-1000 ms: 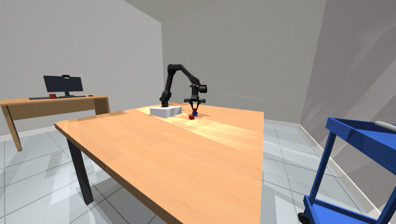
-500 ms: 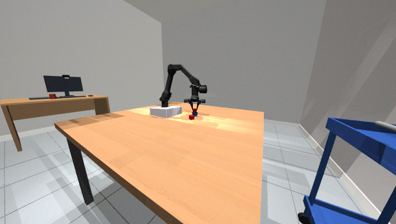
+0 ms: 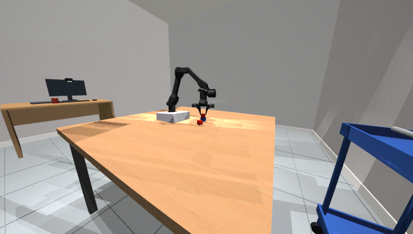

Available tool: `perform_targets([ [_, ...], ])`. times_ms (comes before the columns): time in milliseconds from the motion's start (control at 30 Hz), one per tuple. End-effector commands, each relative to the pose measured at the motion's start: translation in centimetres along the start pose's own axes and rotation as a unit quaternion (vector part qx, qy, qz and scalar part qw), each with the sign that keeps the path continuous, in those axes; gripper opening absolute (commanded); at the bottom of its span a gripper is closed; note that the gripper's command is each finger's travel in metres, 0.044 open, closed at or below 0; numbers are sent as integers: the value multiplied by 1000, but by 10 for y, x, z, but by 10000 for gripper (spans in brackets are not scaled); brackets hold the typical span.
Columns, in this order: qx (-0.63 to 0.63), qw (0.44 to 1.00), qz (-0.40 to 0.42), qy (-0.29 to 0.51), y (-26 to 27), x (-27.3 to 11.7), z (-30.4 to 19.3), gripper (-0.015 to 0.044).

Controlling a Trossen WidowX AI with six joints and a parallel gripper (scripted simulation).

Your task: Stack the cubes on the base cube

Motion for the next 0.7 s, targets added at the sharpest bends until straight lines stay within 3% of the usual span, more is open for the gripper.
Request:
perform_targets([
  [0,0,1000,0,1,0,-6,0,205],
  [667,0,1000,0,0,0,-28,0,205],
])
Point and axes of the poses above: the point midway between the two fingers, 35 mm back from their tips, its own x axis out along the fingers, its own y axis across the jaws, z = x × y, the point moved 2 cm from there along -x, back along the fingers, and after that the axes turned 12 degrees about x, right-handed, at the moved point
